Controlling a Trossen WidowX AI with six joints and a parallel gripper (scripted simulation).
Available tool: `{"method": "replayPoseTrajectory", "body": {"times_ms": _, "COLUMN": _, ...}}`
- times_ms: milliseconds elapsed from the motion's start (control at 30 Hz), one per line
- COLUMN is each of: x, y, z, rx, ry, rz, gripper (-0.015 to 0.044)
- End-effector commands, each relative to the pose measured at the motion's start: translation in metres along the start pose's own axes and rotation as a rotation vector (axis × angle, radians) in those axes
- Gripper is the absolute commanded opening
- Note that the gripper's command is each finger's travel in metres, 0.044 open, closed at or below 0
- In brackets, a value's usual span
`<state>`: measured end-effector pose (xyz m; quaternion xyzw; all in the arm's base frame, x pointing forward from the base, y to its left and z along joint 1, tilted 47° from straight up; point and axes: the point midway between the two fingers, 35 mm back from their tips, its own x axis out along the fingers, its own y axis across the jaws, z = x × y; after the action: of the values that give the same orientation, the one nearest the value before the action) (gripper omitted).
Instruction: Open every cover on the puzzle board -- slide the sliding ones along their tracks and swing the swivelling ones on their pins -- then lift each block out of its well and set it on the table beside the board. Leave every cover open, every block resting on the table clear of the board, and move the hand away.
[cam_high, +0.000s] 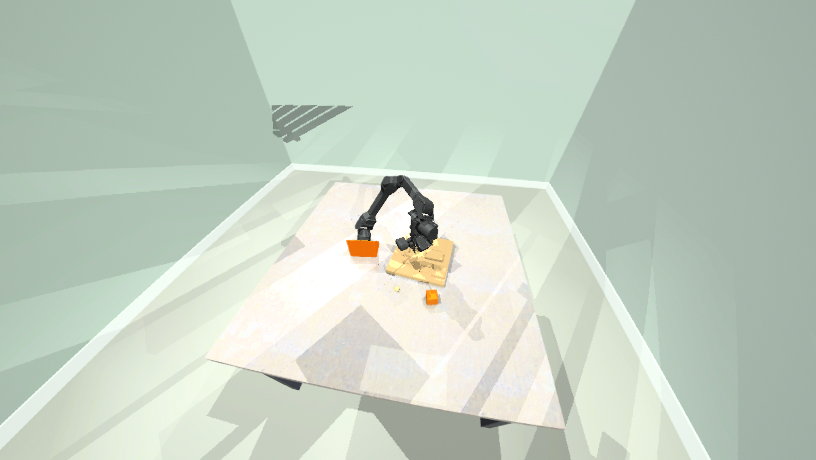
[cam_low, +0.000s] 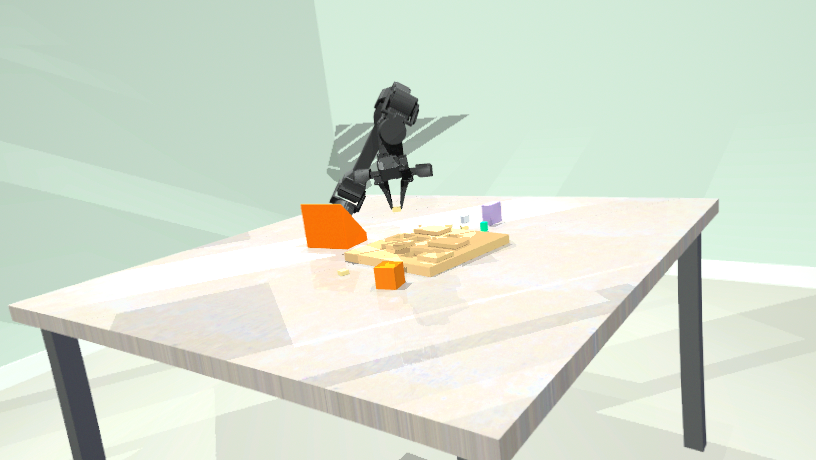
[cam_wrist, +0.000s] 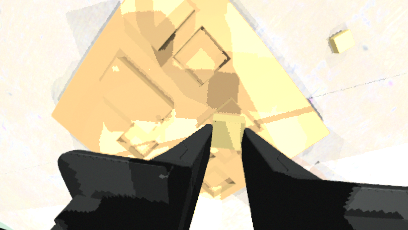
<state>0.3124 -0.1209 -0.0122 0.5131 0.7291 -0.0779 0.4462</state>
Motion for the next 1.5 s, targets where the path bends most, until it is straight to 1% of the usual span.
{"method": "replayPoseTrajectory", "body": {"times_ms": 0, "x": -0.001, "y": -0.014, "z": 0.006, "rx": 0.000, "ry": -0.004, "rz": -0.004, "gripper": 0.0080}}
{"method": "replayPoseTrajectory", "body": {"times_ms": 733, "x": 0.003, "y": -0.098, "z": 0.030, "rx": 0.000, "ry": 0.006, "rz": -0.008, "gripper": 0.0080}}
{"method": "replayPoseTrajectory", "body": {"times_ms": 1467, "x": 0.019, "y": -0.182, "z": 0.033, "rx": -0.011, "ry": 0.038, "rz": 0.007, "gripper": 0.0080}}
